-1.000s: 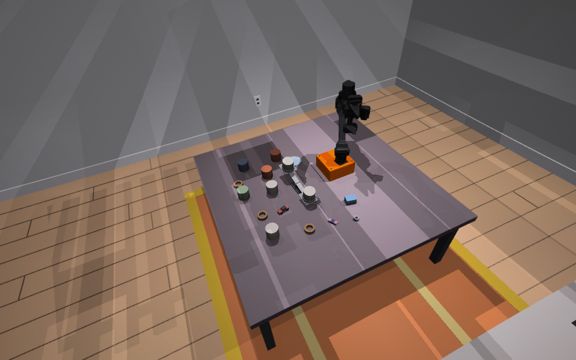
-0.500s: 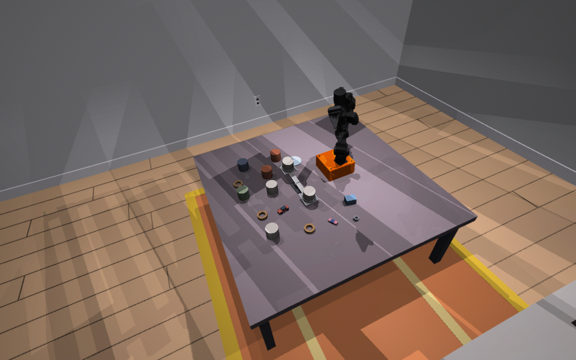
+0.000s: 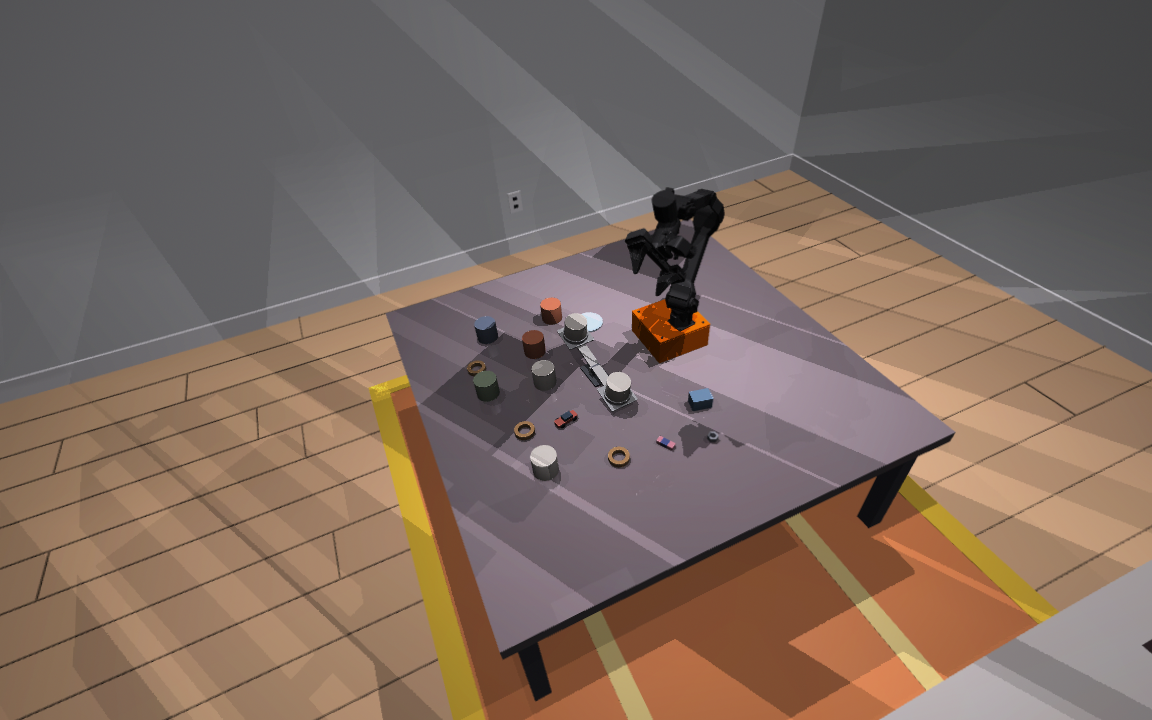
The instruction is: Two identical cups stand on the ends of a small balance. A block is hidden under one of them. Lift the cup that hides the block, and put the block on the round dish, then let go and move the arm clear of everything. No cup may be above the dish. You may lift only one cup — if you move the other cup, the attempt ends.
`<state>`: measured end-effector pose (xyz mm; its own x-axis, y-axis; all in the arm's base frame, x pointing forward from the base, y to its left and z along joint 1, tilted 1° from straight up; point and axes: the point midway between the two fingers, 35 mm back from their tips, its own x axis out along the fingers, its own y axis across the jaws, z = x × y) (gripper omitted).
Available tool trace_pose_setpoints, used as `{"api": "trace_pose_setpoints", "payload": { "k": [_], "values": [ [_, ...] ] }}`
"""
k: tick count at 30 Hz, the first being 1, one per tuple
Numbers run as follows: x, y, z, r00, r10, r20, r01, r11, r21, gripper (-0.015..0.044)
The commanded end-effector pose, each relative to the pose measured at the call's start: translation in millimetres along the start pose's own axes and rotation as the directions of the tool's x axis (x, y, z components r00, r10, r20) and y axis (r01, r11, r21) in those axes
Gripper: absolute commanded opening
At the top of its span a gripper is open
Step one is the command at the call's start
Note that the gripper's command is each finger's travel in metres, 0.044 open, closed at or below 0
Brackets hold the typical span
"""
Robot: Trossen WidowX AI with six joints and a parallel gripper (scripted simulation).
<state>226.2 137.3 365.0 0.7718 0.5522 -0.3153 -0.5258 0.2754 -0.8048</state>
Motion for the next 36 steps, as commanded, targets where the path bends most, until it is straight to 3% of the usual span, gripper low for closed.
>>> {"api": "trace_pose_setpoints", "payload": {
  "k": [1,18,36],
  "values": [
    [-3,10,-26,0.997,0.005,-0.077,0.004,0.992,0.122,0.0440],
    [-21,48,-115,0.934,0.042,-0.355,0.164,0.832,0.530,0.0440],
    [-53,105,-191,0.802,0.129,-0.584,0.480,0.445,0.756,0.0440]
  ]
}}
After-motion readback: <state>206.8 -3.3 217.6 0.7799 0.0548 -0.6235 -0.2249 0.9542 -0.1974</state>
